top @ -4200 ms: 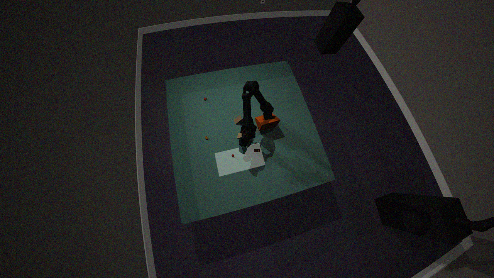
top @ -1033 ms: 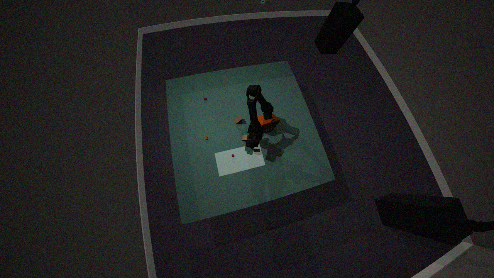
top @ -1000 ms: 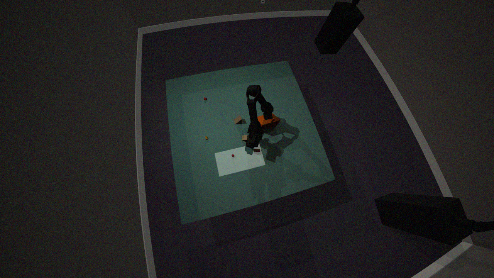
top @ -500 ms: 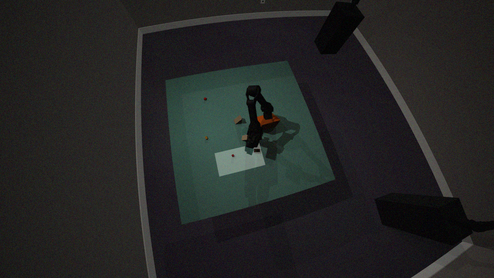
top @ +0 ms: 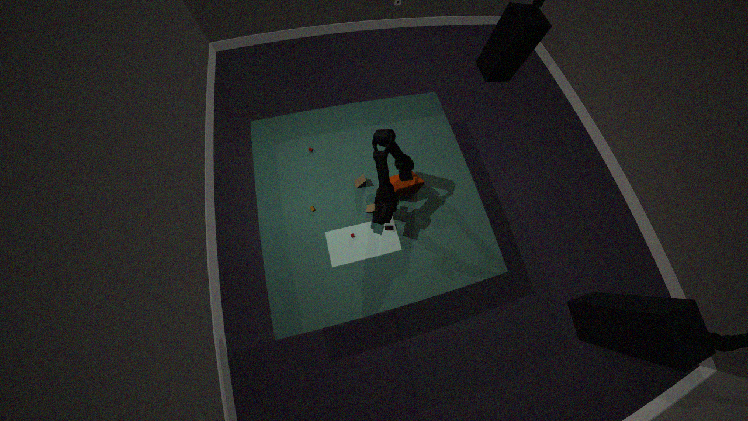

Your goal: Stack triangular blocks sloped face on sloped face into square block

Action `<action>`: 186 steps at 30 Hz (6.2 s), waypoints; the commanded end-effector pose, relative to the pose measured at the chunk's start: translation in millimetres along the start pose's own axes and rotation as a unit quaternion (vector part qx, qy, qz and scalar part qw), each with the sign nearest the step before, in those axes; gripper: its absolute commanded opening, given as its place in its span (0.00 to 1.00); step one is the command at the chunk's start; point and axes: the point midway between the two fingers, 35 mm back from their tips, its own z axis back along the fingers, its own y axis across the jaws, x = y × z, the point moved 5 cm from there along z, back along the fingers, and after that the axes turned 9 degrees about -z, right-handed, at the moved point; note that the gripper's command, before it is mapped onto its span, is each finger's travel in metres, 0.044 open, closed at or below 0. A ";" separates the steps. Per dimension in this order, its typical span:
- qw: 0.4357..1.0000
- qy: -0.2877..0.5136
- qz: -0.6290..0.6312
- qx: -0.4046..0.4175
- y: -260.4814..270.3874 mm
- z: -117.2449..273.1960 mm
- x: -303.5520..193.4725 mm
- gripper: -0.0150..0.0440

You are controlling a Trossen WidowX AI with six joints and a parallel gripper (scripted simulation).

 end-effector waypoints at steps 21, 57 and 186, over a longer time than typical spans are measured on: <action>1.000 -0.001 -0.005 -0.005 -7.0 91.0 -36.6 0.25; 0.896 -0.360 0.256 0.054 -29.1 66.8 -86.7 0.25; 0.895 -0.362 0.254 0.051 103.6 -39.7 -188.8 0.25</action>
